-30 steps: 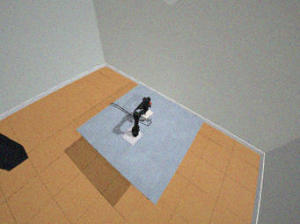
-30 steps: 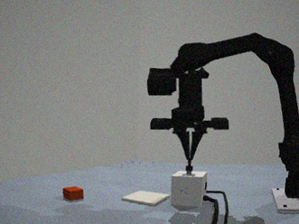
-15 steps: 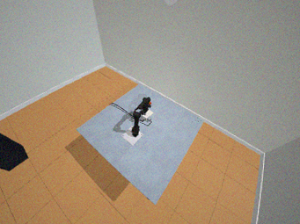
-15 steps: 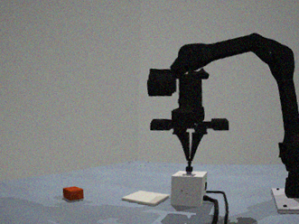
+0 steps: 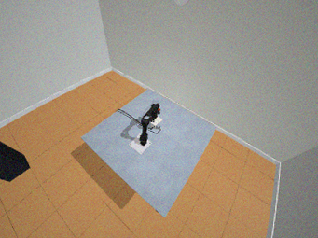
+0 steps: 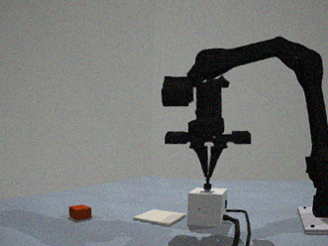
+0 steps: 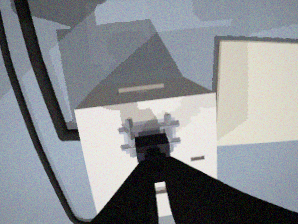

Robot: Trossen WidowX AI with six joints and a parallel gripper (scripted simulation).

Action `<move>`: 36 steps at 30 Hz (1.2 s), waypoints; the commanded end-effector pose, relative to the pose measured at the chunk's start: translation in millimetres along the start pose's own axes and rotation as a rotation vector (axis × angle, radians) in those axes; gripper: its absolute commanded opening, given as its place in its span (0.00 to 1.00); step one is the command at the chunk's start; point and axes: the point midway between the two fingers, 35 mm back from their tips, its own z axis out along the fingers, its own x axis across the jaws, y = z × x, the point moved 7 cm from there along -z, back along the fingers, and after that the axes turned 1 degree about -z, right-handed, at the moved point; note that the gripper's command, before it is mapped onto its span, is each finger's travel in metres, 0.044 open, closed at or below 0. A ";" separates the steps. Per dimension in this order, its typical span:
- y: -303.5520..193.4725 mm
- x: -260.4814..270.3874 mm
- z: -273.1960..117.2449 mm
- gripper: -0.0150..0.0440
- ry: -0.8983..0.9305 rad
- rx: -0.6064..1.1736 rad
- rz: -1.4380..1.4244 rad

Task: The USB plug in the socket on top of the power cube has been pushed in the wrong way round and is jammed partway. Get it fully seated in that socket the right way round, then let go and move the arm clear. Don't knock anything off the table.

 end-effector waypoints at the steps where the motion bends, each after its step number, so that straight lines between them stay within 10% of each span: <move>1: -0.1 -0.3 1.6 0.25 0.000 0.000 0.003; 36: -0.1 -0.3 5.8 0.25 0.000 0.000 0.003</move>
